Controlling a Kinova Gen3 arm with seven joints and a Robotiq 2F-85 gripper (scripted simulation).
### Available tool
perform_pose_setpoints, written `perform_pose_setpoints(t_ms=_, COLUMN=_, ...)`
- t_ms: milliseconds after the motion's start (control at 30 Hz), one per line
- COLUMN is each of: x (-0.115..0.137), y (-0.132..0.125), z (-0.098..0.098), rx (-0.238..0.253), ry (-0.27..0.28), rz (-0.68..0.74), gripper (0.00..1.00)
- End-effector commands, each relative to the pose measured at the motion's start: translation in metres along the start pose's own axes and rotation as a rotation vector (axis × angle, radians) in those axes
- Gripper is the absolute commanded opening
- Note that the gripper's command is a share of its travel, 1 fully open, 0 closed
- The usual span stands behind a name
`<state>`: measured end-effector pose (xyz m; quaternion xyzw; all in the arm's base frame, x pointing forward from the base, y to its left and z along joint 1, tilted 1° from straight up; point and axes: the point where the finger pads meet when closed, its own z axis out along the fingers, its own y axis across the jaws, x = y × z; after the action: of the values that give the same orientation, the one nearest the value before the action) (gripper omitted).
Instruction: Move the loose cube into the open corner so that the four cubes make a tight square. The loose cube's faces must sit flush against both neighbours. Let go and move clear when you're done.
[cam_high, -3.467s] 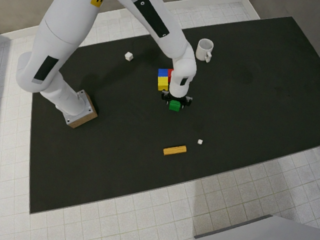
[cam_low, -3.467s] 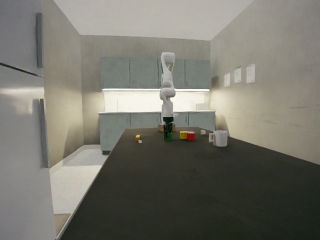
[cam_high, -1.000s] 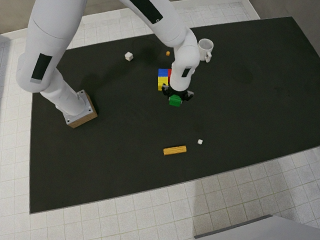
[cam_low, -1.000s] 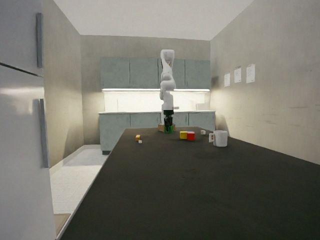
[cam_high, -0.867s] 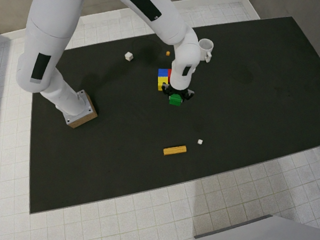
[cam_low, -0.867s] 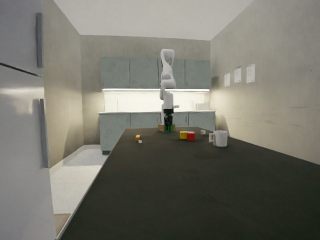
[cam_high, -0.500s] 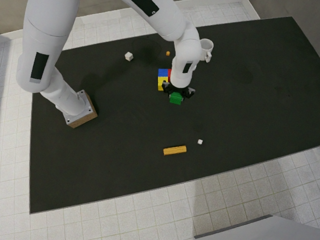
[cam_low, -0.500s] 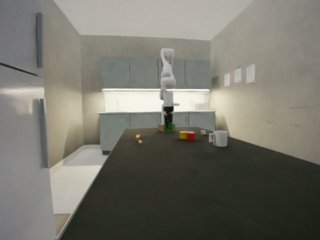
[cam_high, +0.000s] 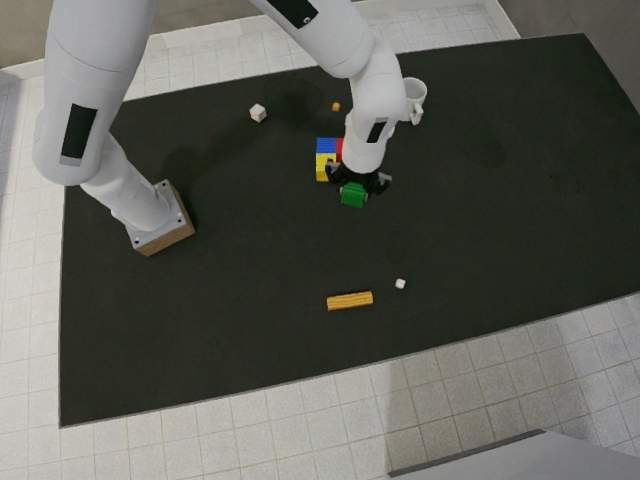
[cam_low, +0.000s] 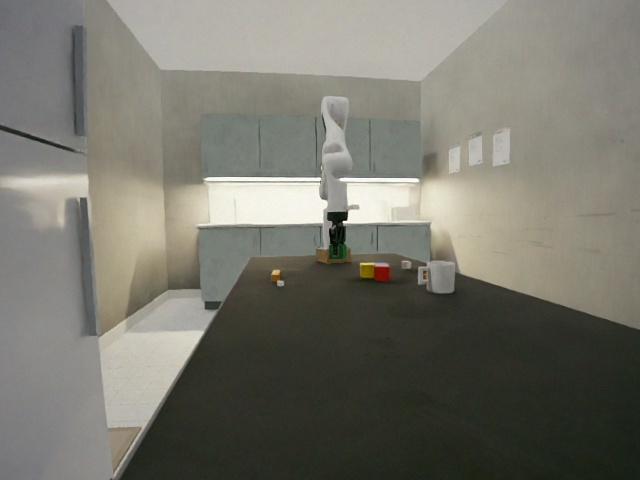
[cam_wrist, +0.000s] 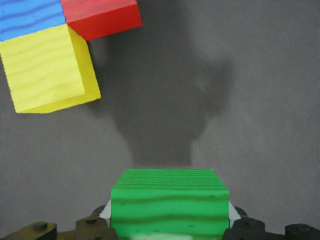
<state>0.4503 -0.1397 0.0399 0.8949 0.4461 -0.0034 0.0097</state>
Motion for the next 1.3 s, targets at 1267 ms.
perform_pose_setpoints(t_ms=1267, x=0.108, y=0.004, z=0.000, rx=0.000, ry=-0.004, rz=-0.267, gripper=0.10)
